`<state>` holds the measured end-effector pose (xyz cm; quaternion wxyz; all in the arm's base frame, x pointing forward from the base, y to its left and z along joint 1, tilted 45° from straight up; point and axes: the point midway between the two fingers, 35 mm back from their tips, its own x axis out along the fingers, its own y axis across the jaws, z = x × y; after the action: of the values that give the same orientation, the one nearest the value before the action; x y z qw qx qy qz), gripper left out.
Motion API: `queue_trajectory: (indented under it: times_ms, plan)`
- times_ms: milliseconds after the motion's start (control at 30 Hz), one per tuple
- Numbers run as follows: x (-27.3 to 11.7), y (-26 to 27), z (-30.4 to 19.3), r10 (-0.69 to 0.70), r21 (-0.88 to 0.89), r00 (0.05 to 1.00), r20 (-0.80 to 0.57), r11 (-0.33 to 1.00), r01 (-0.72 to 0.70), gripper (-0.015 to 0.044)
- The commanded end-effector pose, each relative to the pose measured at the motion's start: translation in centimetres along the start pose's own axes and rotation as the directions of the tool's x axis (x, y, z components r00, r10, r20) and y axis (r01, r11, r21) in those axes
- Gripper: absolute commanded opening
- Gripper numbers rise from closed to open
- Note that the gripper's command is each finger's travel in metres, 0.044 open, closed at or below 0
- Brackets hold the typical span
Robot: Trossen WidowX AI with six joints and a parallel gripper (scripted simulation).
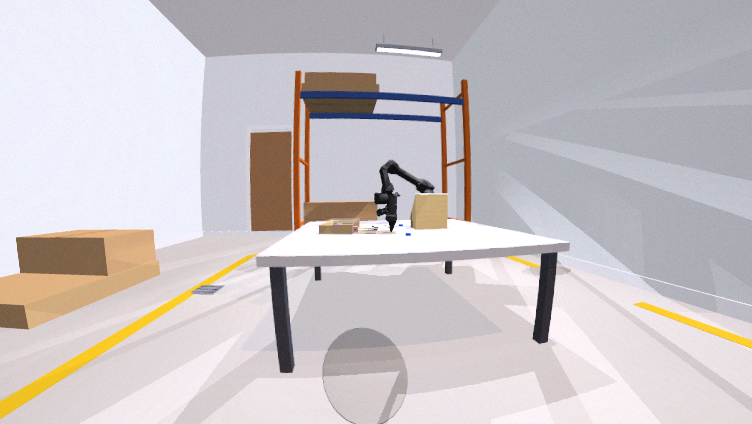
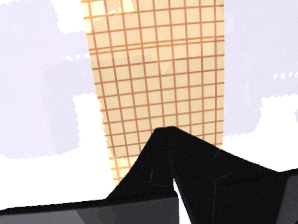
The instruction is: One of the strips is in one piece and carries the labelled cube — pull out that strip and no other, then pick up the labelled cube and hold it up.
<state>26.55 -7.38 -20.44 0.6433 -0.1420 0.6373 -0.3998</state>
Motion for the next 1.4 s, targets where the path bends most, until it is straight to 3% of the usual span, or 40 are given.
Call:
queue_trajectory:
  times_ms: [0, 1367]
  plan:
    - [0.4, -0.3, -1.4, -0.002, -0.005, 1.0, -0.026, 1.0, 0.002, 0.0]
    - [0.3, -0.4, -5.1, -0.002, -0.006, 1.0, -0.027, 1.0, 0.002, 0.0]
